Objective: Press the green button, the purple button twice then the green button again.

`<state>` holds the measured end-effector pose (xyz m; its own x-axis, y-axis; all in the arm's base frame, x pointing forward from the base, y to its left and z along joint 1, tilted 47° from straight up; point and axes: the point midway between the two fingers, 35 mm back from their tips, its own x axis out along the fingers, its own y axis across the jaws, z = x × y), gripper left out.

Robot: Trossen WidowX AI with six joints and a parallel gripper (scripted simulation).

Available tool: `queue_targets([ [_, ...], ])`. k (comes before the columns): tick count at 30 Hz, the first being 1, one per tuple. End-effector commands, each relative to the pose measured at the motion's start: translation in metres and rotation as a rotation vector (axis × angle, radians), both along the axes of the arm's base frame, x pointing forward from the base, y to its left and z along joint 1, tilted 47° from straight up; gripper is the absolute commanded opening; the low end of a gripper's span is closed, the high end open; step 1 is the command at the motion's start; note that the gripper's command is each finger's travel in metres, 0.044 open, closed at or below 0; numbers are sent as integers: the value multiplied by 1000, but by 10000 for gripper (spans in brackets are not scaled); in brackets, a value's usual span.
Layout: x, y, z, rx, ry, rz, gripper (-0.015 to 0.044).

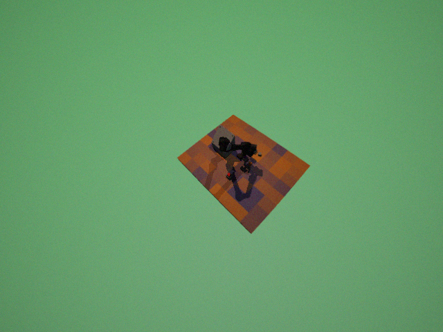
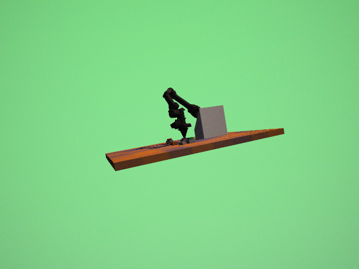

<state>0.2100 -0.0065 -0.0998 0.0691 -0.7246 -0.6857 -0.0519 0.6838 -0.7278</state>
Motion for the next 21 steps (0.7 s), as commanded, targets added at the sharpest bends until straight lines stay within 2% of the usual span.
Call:
queue_targets([
  [1, 0, 20, 17, 7, -7, 5, 20],
  [21, 2, 4, 2, 6, -7, 6, 20],
])
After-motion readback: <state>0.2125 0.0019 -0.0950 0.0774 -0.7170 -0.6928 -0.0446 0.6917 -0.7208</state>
